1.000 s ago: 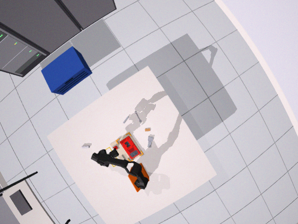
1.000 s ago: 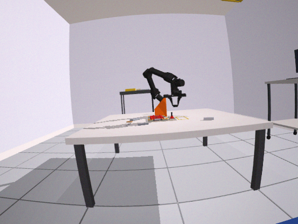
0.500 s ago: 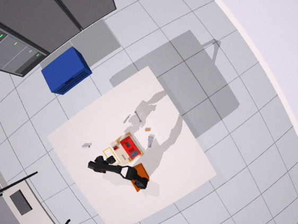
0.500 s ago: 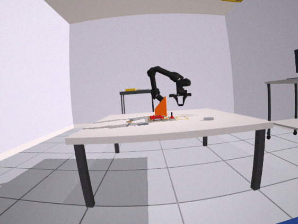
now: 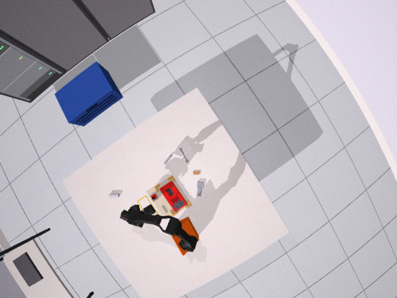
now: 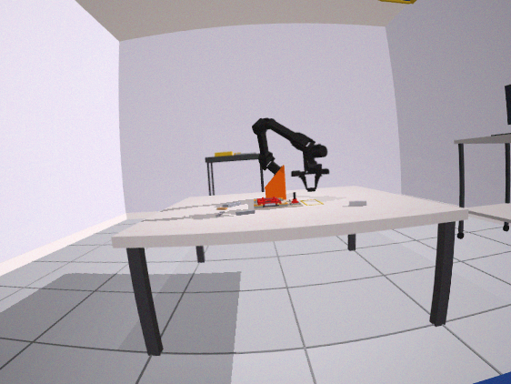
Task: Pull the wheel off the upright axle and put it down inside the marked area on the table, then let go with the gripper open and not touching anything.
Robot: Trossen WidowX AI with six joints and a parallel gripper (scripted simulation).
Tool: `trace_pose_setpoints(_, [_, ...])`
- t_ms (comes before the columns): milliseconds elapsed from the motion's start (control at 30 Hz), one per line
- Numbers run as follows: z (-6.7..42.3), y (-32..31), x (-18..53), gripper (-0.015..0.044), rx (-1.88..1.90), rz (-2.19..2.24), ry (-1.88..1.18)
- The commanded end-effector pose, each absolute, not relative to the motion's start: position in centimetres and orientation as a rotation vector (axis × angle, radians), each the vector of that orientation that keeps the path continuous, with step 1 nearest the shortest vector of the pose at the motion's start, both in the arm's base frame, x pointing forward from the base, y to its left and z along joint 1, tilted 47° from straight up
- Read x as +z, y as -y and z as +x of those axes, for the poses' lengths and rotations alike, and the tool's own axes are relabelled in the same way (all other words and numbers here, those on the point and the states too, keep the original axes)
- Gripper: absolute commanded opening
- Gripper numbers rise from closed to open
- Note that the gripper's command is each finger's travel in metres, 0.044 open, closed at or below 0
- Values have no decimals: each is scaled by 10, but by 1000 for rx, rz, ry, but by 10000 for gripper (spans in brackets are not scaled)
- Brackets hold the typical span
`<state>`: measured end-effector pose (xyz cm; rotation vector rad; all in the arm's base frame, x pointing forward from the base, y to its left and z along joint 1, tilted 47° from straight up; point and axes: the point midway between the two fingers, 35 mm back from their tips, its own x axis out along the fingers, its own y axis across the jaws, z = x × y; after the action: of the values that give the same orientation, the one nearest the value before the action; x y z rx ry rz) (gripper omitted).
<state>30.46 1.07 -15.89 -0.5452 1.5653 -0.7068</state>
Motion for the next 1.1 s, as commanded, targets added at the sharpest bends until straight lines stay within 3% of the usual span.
trace_pose_setpoints(0, [296, 10, -179, 0, -710, -562, -1582])
trace_pose_setpoints(300, [290, 31, -197, 0, -714, -564, -1582])
trace_pose_setpoints(667, [291, 27, -192, 289, -720, -553, -1585])
trace_pose_setpoints(1033, [298, -15, -153, 300, -712, -562, -1582])
trace_pose_setpoints(1067, [296, -12, -158, 326, -705, -574, -1583])
